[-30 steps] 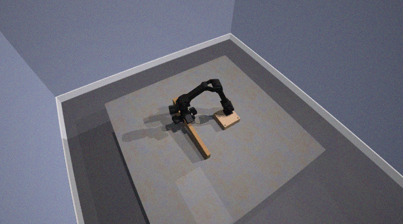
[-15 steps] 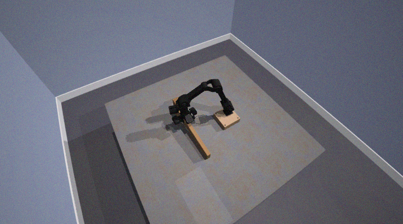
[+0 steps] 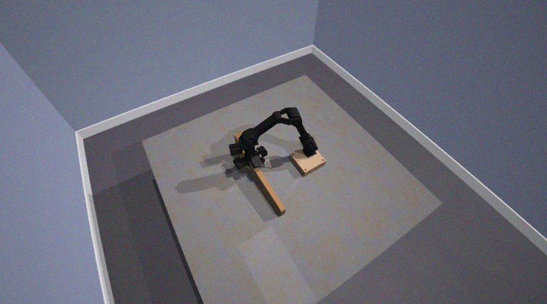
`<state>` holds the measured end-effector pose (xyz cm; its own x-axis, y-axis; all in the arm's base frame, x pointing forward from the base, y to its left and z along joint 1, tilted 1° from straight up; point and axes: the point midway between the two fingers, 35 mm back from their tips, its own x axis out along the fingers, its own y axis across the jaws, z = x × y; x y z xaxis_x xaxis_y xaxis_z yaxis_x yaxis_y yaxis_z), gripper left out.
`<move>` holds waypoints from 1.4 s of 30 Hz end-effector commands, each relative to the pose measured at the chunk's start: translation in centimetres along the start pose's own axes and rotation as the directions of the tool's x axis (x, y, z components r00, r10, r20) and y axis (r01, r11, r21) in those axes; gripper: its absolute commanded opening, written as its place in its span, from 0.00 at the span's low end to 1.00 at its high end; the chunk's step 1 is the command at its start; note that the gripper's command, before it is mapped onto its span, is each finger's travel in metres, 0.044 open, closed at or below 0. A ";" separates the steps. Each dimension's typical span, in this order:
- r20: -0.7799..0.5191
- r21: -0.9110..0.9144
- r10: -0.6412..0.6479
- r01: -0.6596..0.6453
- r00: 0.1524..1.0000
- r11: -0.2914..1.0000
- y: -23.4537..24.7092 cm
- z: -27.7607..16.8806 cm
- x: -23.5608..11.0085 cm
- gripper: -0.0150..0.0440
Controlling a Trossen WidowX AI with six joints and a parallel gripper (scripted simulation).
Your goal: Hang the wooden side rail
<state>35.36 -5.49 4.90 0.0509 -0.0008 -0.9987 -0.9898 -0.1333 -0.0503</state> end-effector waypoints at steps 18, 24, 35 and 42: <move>-0.003 0.003 -0.002 0.002 1.000 1.000 -0.1 -0.1 0.3 0.25; -0.003 0.003 -0.002 0.002 1.000 1.000 -0.1 -0.1 0.4 0.25; -0.003 0.003 -0.002 0.002 1.000 1.000 -0.1 -0.1 0.6 0.25; 0.001 0.000 0.002 -0.002 1.000 1.000 0.1 0.0 0.5 0.57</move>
<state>35.31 -5.48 4.44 0.0488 -0.0005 -0.9988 -0.9899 -0.1333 -0.0483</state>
